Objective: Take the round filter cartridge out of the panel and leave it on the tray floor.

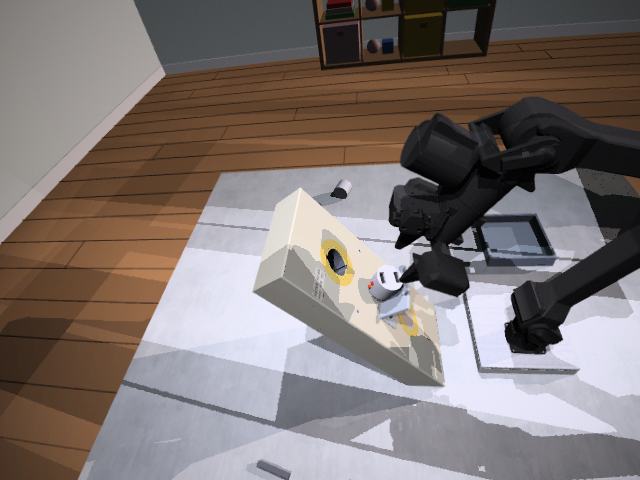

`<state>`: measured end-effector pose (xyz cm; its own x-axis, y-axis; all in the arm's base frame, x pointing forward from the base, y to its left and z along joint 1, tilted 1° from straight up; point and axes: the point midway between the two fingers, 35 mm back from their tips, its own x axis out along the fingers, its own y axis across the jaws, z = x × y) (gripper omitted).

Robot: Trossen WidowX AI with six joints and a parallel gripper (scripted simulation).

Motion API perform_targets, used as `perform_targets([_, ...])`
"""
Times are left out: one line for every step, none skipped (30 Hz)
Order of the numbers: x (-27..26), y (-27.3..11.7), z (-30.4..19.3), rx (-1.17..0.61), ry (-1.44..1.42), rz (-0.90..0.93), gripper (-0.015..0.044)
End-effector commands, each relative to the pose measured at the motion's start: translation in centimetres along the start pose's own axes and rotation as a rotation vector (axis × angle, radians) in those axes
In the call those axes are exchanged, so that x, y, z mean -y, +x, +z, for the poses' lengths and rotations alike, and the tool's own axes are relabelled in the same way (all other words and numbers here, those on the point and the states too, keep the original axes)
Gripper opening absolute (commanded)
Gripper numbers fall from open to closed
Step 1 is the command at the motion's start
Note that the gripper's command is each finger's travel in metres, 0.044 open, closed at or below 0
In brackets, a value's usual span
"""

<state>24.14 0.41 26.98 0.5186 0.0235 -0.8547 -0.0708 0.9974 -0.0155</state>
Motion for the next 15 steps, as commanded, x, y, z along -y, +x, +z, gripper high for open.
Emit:
perform_targets([0.0,0.5,-0.6,-0.025,0.056,-0.003,0.0305])
perform_targets([0.0,0.7,-0.6,-0.025,0.056,-0.003,0.0305])
perform_targets([0.0,0.8,-0.6,-0.025,0.056,-0.003,0.0305])
perform_targets([0.0,1.0,-0.6,-0.025,0.056,-0.003,0.0305])
perform_targets([0.0,1.1,-0.5,-0.025,0.056,-0.003,0.0305])
perform_targets([0.0,1.3,-0.5,-0.025,0.056,-0.003,0.0305])
perform_targets([0.0,1.5,-0.5,-0.025,0.056,-0.003,0.0305])
perform_targets([0.0,1.6,-0.5,-0.024,0.056,-0.003,0.0305])
perform_targets([0.0,1.8,-0.5,-0.024,0.056,-0.003,0.0305])
perform_targets([0.0,1.9,-0.5,-0.024,0.056,-0.003,0.0305])
perform_targets([0.0,2.1,-0.5,-0.024,0.056,-0.003,0.0305])
perform_targets([0.0,2.3,-0.5,-0.024,0.056,-0.003,0.0305])
perform_targets([0.0,2.4,-0.5,-0.024,0.056,-0.003,0.0305])
perform_targets([0.0,2.6,-0.5,-0.024,0.056,-0.003,0.0305])
perform_targets([0.0,2.8,-0.5,-0.024,0.056,-0.003,0.0305])
